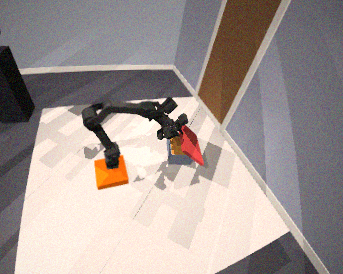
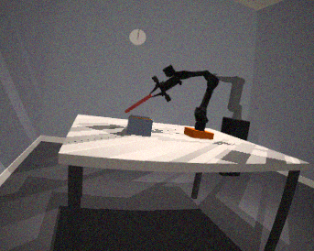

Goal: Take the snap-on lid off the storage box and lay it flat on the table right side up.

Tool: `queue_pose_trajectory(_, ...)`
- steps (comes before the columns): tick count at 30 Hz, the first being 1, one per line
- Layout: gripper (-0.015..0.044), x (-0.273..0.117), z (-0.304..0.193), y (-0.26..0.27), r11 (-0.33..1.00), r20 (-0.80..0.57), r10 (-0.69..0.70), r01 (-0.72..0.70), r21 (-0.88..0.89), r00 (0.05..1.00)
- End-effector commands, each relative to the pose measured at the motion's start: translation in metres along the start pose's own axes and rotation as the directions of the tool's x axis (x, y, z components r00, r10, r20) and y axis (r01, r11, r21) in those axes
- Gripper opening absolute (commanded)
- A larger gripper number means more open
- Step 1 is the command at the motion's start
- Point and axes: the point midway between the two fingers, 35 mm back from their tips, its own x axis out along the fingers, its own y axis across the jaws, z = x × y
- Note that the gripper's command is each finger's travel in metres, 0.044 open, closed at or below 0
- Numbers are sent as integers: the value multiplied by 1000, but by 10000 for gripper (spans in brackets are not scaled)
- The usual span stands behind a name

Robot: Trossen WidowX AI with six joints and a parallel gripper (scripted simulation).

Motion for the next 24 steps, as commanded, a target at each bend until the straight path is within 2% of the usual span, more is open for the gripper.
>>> queue_pose_trajectory(1,0,-2,8,1,1000,-4,9,-9,-3,1000)
queue_pose_trajectory(24,0,-6,54,-2,1000,-1,9,-9,-6,1000)
